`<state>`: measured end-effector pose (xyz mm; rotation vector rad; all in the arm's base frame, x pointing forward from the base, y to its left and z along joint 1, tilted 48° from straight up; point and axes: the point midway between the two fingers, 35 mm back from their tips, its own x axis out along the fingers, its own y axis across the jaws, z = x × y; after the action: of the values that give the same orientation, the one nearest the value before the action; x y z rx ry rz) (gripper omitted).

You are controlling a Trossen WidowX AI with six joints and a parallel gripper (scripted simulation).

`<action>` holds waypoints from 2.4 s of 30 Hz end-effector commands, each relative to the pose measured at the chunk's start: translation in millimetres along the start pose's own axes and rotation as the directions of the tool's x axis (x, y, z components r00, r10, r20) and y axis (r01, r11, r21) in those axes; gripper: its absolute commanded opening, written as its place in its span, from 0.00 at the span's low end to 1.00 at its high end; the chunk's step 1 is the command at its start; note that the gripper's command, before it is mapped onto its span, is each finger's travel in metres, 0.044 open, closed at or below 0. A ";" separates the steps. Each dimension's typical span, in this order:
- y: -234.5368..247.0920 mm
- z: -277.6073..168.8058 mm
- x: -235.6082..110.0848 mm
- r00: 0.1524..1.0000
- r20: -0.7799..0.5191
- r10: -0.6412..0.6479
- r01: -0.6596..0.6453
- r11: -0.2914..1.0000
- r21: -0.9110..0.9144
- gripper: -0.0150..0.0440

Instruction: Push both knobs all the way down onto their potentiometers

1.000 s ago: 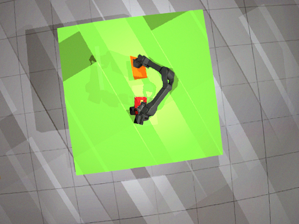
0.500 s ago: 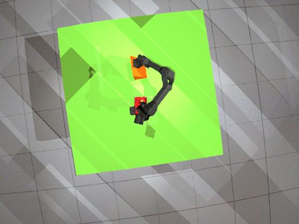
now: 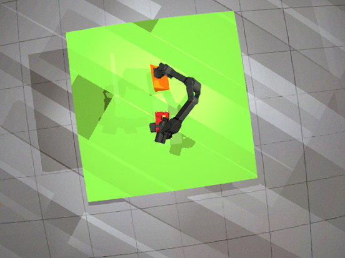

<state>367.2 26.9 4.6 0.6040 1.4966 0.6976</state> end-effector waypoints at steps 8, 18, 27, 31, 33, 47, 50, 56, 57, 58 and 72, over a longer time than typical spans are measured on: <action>3.1 2.1 11.2 1.000 -0.017 0.006 -0.006 1.000 -0.019 0.25; 2.8 2.7 -4.1 1.000 -0.017 0.005 -0.005 1.000 -0.019 0.25; 2.7 2.6 -17.8 1.000 -0.017 0.005 -0.005 1.000 -0.019 0.25; 3.4 2.9 -14.5 1.000 -0.014 0.009 -0.009 1.000 -0.016 0.39; 3.4 2.9 -14.5 1.000 -0.014 0.009 -0.009 1.000 -0.016 0.48; -16.4 -122.0 -41.6 1.000 -0.019 -0.007 0.007 1.000 -0.010 1.00; -14.3 -160.9 -39.8 1.000 -0.023 0.000 -0.001 1.000 -0.011 1.00; -13.3 -170.0 -38.7 1.000 -0.024 0.003 -0.003 1.000 -0.012 1.00; -13.3 -170.0 -38.7 1.000 -0.024 0.003 -0.003 1.000 -0.012 1.00; -13.3 -170.0 -38.7 1.000 -0.024 0.003 -0.003 1.000 -0.012 1.00; -13.3 -170.0 -38.7 1.000 -0.024 0.003 -0.003 1.000 -0.012 1.00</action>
<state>200.4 -20.8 21.4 0.5997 1.5113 0.7168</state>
